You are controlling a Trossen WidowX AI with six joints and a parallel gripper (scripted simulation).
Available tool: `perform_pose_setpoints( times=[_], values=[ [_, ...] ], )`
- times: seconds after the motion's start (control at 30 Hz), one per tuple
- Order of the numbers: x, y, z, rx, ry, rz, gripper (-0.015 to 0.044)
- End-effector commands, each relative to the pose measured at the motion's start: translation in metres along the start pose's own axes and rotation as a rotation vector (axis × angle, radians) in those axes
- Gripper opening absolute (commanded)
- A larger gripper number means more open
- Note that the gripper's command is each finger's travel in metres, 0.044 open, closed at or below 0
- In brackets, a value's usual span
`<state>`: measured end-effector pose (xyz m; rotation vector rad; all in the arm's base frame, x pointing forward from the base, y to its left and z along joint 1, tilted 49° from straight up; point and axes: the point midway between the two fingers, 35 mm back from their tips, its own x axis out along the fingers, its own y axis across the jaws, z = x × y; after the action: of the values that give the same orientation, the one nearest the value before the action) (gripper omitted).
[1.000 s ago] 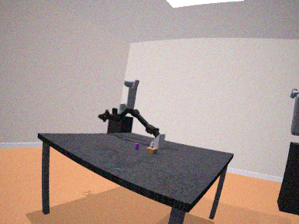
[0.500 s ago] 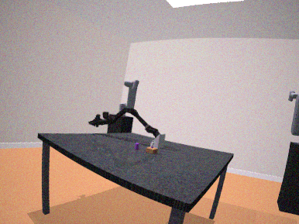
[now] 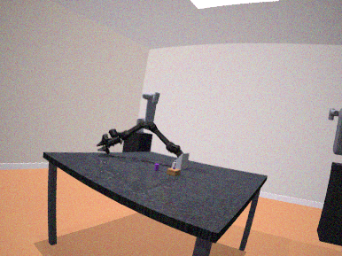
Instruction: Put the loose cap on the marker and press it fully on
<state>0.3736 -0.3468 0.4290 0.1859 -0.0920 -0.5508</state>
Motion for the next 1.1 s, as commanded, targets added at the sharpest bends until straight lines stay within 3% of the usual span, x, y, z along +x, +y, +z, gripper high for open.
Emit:
perform_pose_setpoints(
  times=[0.0, 0.27, 0.5, 0.87, 1.07],
  values=[
    [0.009, 0.023, -0.046, 0.089, 0.131, -0.019, 0.0244],
    [0.003, 0.082, -0.152, 0.204, 0.442, -0.089, 0.0244],
    [-0.038, 0.135, -0.247, 0.188, 0.731, -0.182, 0.0244],
    [-0.153, 0.185, -0.352, -0.085, 1.069, -0.372, 0.0244],
    [-0.239, 0.193, -0.387, -0.458, 1.152, -0.479, 0.0244]
  ],
)
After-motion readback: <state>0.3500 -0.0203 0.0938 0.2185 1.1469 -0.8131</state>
